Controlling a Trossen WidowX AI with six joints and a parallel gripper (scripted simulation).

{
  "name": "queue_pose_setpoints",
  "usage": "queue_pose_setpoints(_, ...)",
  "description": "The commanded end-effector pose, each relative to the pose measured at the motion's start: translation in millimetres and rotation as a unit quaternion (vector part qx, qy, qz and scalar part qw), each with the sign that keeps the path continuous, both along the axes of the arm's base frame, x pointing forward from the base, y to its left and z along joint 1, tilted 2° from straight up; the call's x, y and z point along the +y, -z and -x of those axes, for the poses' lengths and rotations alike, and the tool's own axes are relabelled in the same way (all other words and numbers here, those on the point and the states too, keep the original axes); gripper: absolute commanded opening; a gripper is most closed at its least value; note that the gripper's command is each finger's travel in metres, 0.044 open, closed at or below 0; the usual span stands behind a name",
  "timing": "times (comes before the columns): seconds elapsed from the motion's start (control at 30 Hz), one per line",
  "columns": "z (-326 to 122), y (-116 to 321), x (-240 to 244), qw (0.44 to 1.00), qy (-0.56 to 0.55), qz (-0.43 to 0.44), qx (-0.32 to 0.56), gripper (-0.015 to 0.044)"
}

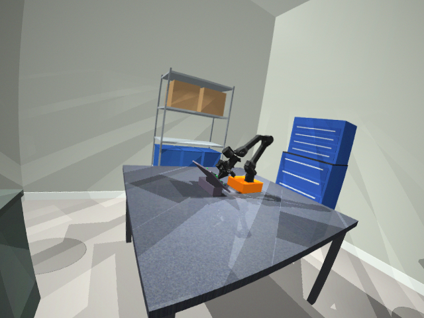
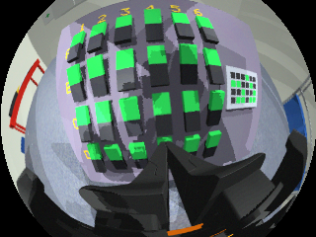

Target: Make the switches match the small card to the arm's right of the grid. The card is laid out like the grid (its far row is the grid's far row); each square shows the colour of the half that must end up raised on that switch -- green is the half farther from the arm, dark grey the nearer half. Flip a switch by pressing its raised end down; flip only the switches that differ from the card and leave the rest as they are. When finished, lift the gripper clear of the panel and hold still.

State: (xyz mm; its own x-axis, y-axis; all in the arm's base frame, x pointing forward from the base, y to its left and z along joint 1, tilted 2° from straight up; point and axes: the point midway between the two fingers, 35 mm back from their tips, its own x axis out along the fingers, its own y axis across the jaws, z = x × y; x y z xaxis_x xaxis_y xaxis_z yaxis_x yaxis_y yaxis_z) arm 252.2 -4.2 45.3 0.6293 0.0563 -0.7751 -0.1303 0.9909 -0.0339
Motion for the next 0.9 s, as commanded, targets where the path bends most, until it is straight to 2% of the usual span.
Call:
queue_pose_setpoints(0.0, 0.6, -1.1, -0.2, 1.0, 0.0, 0.0, 0.0, 0.0)
queue_pose_setpoints(0.33, 43.9, -47.6, -4.2, 1.0, 0.002, -0.002, -0.01, 0.0)
queue_pose_setpoints(0.43, 42.6, -49.2, -3.6, 1.0, 0.002, -0.002, -0.01, 0.0)
queue_pose_setpoints(0.6, 12.8, -84.0, 13.0, 1.0, 0.002, -0.003, -0.011, 0.0)
queue_pose_setpoints(0.87, 11.4, -85.5, 14.0, 1.0, 0.002, -0.003, -0.011, 0.0)
